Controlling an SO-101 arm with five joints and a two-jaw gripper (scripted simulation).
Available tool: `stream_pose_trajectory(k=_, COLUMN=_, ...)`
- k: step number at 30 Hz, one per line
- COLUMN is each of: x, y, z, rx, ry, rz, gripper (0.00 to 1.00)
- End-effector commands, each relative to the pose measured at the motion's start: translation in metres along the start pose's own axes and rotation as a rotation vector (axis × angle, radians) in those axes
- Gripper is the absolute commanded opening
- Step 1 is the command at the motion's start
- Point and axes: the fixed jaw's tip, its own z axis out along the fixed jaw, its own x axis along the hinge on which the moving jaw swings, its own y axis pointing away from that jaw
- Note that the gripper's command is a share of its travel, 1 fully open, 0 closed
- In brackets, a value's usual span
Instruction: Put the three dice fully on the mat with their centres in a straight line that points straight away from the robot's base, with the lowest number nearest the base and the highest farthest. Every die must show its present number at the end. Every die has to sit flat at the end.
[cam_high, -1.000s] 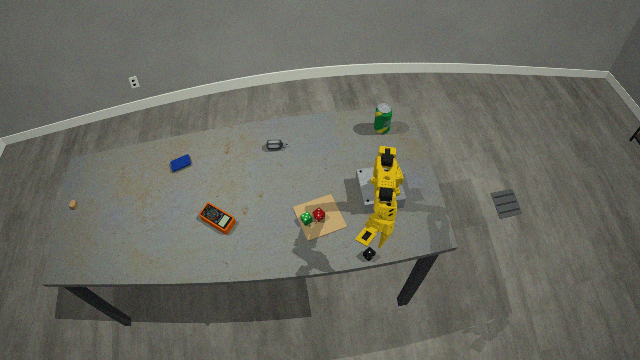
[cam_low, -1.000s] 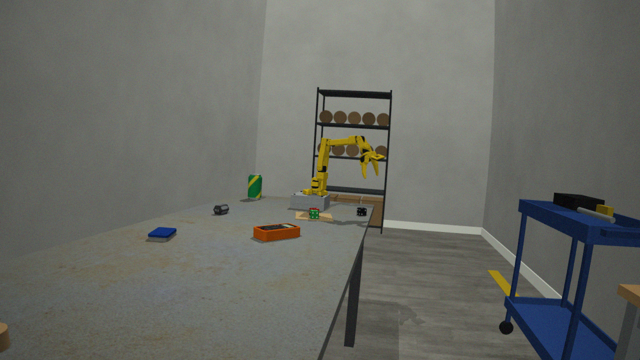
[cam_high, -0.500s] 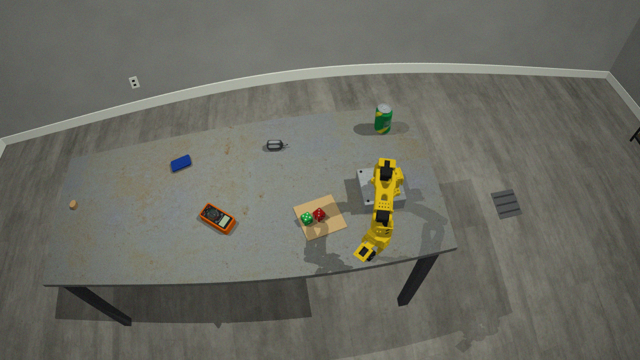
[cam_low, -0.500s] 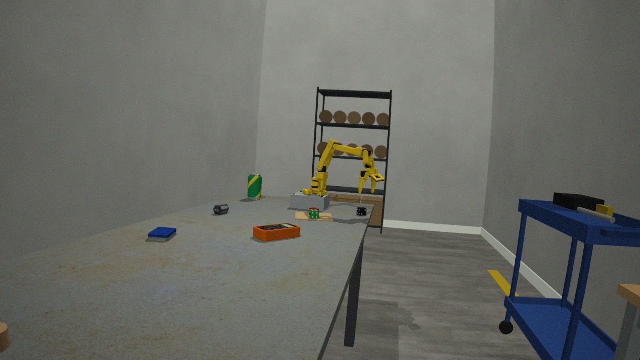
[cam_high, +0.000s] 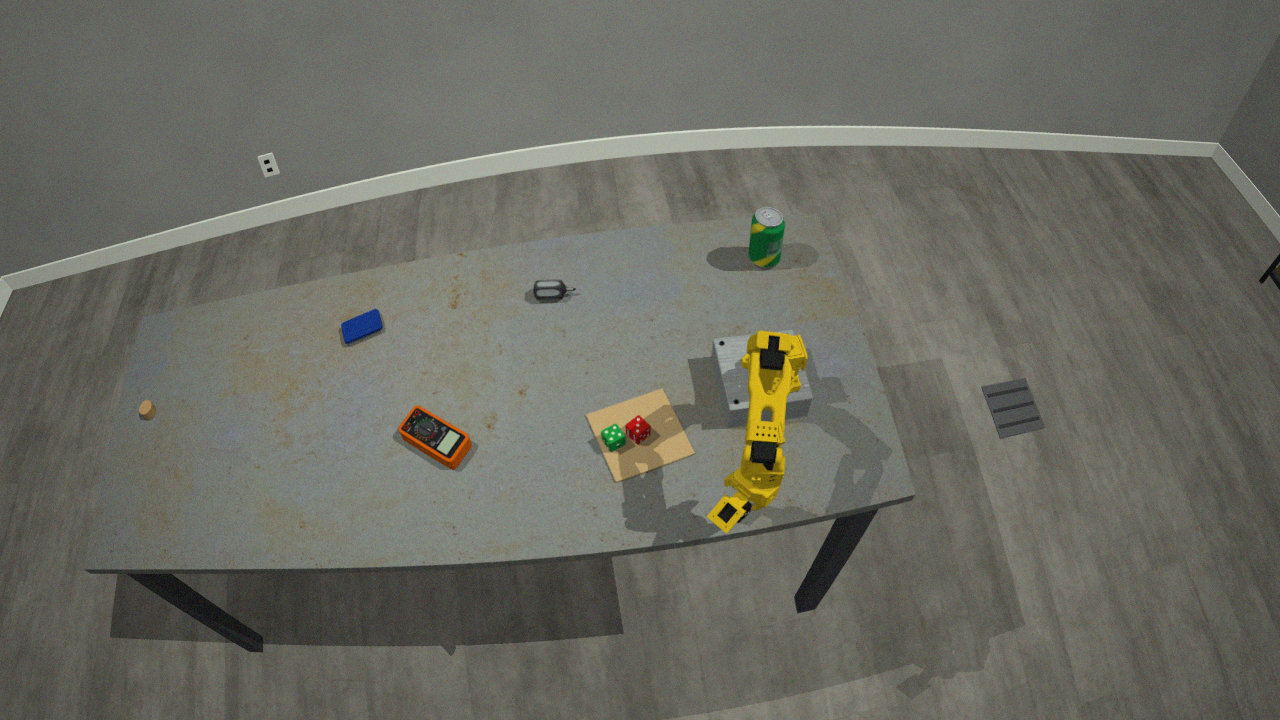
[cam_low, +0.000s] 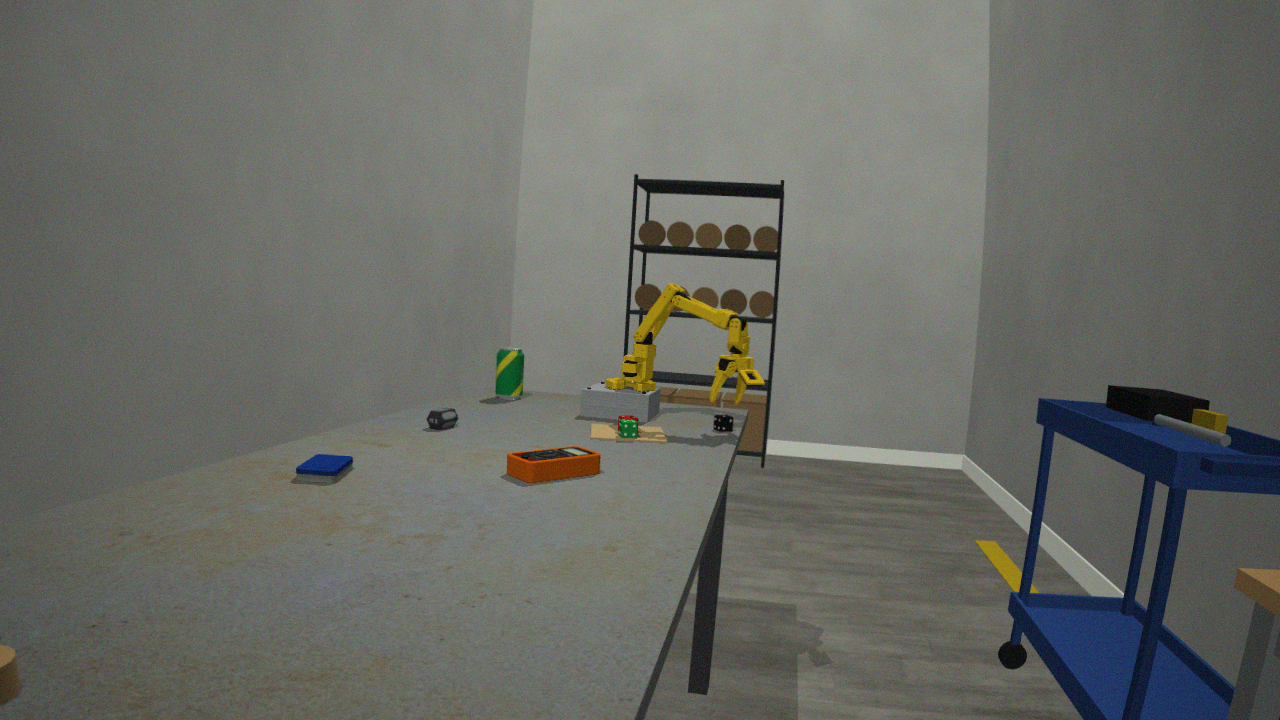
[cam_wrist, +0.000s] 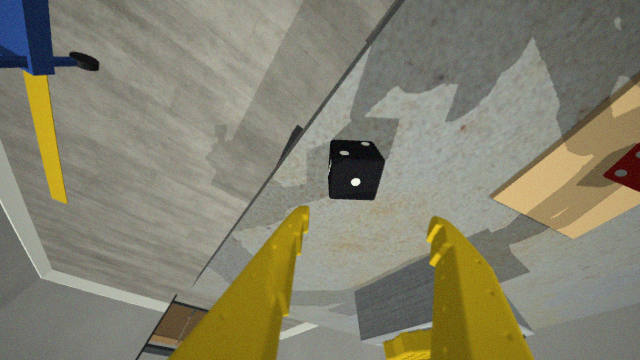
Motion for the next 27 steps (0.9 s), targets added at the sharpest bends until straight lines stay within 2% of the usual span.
stream_pose_trajectory(k=1, x=0.0039, y=0.0012, z=0.0034, rx=0.013, ry=0.017, rz=-0.003, gripper=0.35)
stream_pose_trajectory(k=18, x=0.0039, y=0.0012, z=0.004, rx=0.013, ry=0.017, rz=-0.003, gripper=0.35)
stream_pose_trajectory(k=27, x=0.0035, y=0.0016, z=0.0115, rx=0.013, ry=0.017, rz=-0.003, gripper=0.35)
